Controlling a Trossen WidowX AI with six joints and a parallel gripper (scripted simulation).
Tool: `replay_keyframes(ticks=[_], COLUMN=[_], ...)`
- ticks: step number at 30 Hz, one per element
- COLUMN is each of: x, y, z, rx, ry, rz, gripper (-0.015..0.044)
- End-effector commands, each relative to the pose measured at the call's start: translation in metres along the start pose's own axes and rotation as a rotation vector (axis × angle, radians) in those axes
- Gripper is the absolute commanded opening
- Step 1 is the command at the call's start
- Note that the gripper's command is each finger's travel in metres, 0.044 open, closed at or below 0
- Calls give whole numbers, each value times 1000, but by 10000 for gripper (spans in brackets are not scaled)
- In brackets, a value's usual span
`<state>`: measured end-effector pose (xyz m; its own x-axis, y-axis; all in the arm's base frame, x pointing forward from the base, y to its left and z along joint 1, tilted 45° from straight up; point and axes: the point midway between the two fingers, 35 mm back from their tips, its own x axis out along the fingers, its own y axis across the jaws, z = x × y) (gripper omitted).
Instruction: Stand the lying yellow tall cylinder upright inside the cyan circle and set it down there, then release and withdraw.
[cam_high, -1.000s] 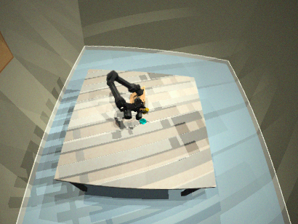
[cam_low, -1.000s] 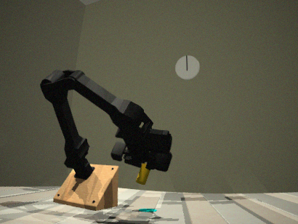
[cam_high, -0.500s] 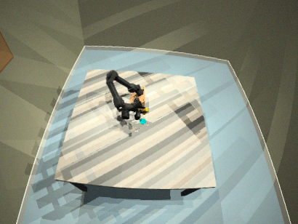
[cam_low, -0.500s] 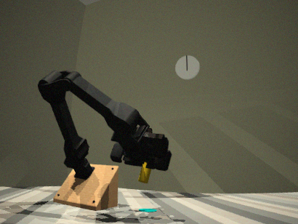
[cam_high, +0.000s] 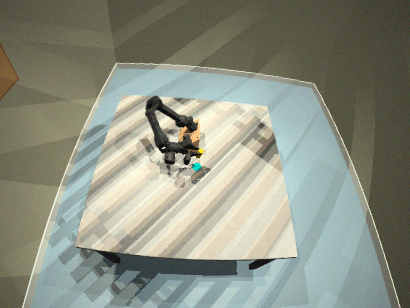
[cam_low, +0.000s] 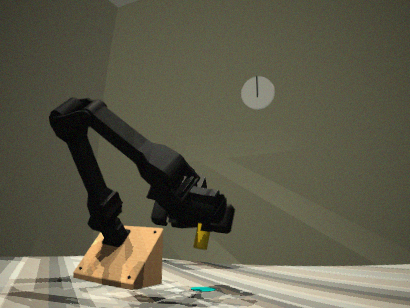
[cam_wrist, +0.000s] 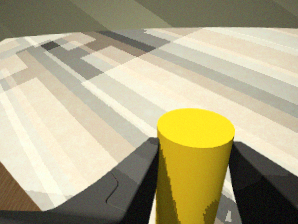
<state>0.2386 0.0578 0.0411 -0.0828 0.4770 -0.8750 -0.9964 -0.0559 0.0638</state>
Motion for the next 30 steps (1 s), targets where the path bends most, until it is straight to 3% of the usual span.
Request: replay_keyframes(ticks=[1,30], x=[-1,-11], y=[1,-4], z=[0,1], rx=[-10,-57], ry=[-28,-115], rz=[-16,-94], gripper=[105,105])
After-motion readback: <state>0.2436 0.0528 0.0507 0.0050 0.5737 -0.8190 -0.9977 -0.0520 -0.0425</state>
